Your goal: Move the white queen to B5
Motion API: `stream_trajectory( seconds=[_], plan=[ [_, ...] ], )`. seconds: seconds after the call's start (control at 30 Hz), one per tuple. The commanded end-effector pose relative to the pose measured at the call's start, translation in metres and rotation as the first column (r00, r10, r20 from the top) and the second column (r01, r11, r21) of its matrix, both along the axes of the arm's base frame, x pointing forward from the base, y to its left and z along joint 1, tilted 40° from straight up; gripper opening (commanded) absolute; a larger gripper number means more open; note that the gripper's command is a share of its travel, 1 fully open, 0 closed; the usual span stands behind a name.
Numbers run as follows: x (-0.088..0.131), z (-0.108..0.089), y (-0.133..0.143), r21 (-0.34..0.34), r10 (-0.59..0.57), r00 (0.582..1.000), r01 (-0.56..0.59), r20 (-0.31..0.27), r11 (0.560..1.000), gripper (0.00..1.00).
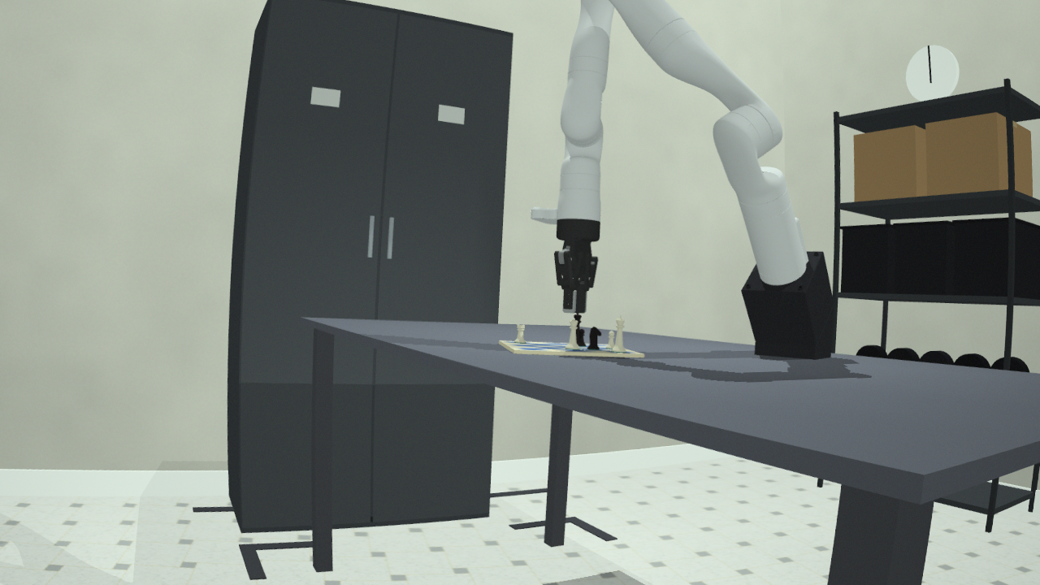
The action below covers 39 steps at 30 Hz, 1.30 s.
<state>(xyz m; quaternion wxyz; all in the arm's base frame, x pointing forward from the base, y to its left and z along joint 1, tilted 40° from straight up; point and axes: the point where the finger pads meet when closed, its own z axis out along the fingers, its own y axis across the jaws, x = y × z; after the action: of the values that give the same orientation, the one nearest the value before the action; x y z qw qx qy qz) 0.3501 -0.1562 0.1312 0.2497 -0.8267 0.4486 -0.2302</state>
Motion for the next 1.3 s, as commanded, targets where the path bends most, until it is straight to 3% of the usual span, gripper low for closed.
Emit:
stream_trajectory(
  seconds=[0.0,0.57,1.0,1.27],
  plan=[
    [0.0,0.0,0.0,-0.001,-0.001,1.0,0.001,0.0,1.0,0.41],
    [0.004,-0.005,0.001,0.0,-0.001,1.0,0.001,0.0,1.0,0.41],
    [0.021,-0.027,0.007,-0.001,-0.001,1.0,0.001,0.0,1.0,0.41],
    [0.024,-0.03,0.008,-0.001,-0.001,1.0,0.001,0.0,1.0,0.41]
  ],
)
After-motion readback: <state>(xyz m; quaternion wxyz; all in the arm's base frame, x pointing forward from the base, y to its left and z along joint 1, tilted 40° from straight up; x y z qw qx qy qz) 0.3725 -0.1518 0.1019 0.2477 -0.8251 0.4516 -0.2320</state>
